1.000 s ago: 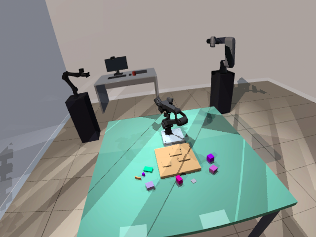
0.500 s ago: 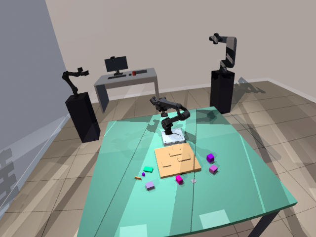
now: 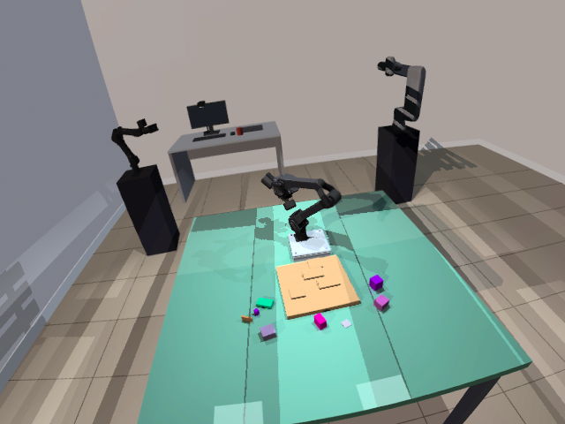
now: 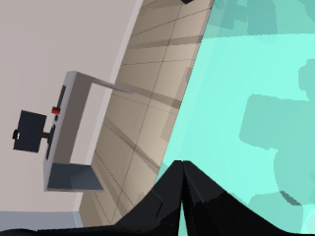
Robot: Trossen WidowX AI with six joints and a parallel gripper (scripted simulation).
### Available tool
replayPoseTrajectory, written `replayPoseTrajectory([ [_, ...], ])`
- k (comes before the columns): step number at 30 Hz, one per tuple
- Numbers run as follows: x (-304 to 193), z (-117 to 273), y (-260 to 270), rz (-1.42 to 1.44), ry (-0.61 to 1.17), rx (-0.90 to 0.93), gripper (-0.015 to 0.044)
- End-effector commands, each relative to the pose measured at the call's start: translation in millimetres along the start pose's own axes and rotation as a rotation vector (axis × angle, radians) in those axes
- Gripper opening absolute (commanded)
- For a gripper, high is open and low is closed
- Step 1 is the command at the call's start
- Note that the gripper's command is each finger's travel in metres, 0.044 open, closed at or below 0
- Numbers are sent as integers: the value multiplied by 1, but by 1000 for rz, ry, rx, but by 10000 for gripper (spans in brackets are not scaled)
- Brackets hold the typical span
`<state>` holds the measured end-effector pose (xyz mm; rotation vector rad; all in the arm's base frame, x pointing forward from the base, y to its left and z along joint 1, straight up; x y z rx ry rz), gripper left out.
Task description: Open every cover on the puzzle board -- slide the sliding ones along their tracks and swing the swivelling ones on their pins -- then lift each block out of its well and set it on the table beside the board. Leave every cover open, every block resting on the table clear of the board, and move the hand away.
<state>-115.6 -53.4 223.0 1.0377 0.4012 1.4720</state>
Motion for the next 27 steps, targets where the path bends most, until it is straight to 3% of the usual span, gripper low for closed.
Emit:
replayPoseTrajectory([
  [1,-8,4,2,83,62,1,0],
  [27,-66,47,8,766,427,98,0],
])
Point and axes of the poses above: the point midway between the two fingers, 35 mm back from their tips, its own z axis back along the fingers, its own y axis across the jaws, x = y × z, the point moved 10 cm from there along z, back along the fingers
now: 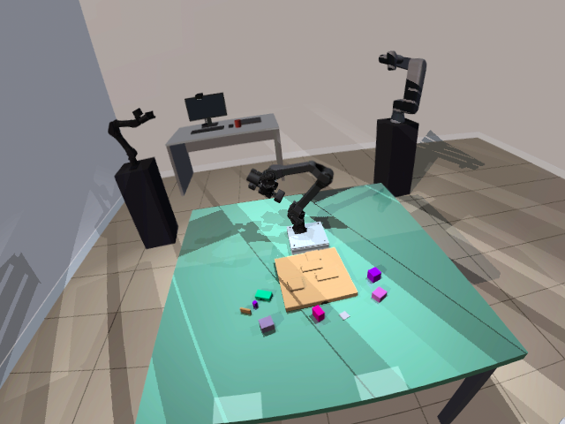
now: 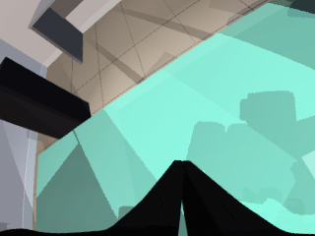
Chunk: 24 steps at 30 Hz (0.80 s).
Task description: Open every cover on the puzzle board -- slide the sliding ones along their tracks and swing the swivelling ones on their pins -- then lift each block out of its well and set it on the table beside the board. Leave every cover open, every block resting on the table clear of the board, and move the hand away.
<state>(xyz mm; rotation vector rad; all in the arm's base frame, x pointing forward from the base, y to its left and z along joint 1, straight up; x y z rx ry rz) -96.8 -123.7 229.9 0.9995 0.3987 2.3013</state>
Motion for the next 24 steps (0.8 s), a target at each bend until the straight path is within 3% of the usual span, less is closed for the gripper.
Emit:
replayPoseTrajectory([
  [1,-9,5,6,115,52,19,0],
  [24,-70,43,28,749,310,187,0],
])
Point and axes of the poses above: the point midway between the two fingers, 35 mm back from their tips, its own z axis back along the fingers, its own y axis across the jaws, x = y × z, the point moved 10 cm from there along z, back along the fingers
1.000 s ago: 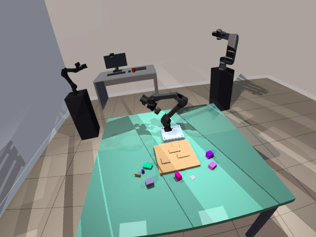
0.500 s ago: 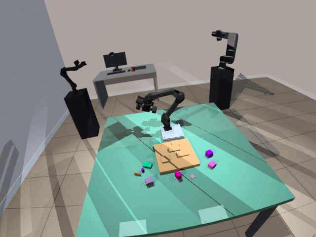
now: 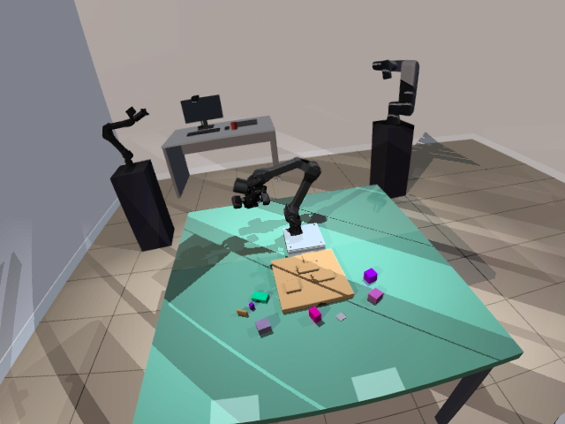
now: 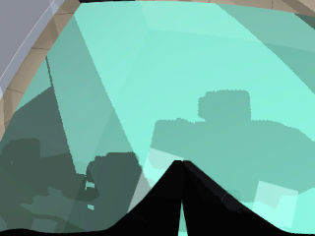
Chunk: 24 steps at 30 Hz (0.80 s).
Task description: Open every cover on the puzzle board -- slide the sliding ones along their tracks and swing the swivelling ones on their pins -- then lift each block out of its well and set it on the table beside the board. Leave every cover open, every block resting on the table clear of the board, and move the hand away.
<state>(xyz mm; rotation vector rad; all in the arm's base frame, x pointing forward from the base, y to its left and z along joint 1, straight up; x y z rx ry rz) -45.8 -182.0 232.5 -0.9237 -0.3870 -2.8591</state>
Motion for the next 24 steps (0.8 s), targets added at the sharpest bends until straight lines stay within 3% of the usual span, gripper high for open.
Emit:
replayPoseTrajectory([
  [1,-8,4,9,115,39,29,0],
  [24,-72,35,52,816,185,231,0],
])
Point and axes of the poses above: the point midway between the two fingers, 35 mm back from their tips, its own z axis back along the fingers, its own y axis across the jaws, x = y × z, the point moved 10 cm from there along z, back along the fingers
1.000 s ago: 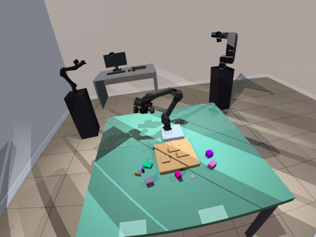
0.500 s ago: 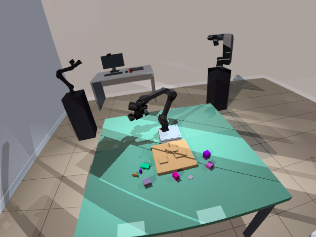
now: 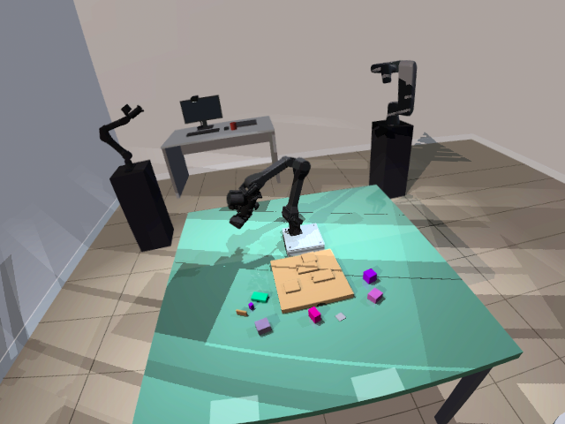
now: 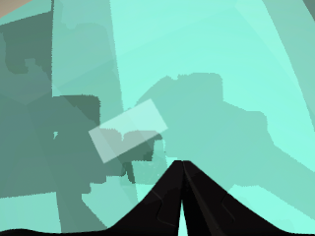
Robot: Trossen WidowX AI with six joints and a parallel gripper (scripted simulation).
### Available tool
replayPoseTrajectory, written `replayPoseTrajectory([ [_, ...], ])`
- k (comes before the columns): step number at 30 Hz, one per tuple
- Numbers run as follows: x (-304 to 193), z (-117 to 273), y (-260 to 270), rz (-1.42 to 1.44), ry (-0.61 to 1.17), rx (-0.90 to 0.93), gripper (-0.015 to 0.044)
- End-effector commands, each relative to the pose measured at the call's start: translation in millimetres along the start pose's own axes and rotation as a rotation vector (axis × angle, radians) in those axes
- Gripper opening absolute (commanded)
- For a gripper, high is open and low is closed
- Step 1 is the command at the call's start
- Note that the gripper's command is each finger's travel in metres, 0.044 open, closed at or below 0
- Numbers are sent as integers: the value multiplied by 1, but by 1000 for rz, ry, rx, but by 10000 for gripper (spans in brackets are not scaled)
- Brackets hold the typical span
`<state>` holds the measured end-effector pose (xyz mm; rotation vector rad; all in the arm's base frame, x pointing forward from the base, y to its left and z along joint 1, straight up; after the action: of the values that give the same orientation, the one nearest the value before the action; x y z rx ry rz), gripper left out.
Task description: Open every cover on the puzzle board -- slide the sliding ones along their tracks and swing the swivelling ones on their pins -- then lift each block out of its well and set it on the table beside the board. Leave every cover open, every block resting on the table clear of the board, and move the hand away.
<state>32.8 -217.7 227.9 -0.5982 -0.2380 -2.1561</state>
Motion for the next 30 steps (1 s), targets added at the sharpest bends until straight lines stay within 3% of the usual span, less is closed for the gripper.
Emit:
replayPoseTrajectory([
  [1,-4,2,10,100,6,31,0],
  [30,-78,33,99,924,129,293,0],
])
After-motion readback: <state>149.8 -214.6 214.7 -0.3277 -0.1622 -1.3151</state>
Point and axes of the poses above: the point midway between the two fingers, 35 mm back from their tips, its own z axis back along the fingers, its own y axis across the jaws, x = y × z, the point moved 10 cm from there along z, back along the fingers
